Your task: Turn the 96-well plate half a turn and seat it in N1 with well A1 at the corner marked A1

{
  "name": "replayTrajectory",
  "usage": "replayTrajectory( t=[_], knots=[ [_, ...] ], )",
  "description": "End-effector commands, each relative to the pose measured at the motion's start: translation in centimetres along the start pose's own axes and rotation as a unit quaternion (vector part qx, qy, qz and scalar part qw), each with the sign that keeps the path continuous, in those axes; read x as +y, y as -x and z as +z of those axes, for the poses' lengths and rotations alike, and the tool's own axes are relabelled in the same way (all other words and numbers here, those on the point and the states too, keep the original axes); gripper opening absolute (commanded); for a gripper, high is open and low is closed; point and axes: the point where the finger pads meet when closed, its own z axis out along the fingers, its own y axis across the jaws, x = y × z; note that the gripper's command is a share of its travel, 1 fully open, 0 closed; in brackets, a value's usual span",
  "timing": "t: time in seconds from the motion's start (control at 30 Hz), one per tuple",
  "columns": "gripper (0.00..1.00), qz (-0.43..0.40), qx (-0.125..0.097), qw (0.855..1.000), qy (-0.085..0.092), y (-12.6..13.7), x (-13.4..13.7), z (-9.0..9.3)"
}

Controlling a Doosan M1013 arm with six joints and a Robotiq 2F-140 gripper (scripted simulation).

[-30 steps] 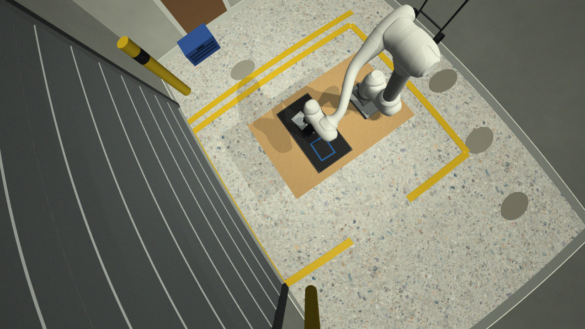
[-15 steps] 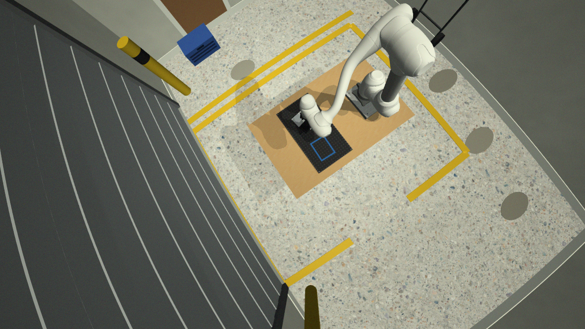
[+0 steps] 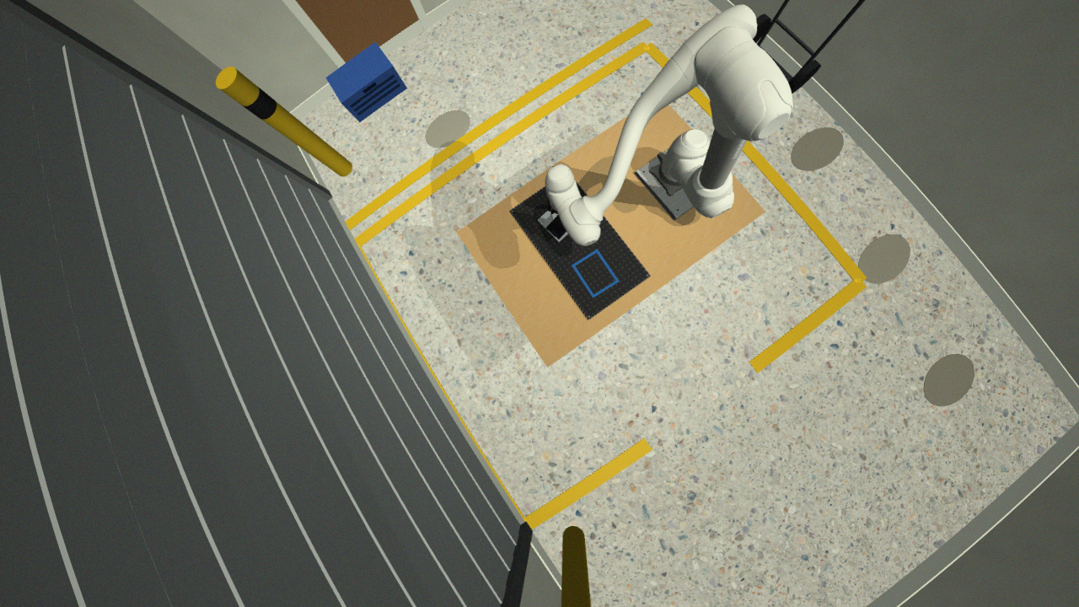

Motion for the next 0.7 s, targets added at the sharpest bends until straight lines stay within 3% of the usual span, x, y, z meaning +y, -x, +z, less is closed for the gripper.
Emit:
replayTrajectory(
  t=[0.0,0.43,0.67],
  knots=[
    [0.0,0.0,0.0,1.0,0.0,0.2,0.8,0.0],
    [0.0,0.0,0.0,1.0,0.0,0.8,4.1,-0.2],
    [0.0,0.116,0.0,0.993,0.0,0.8,4.2,-0.2]
  ],
)
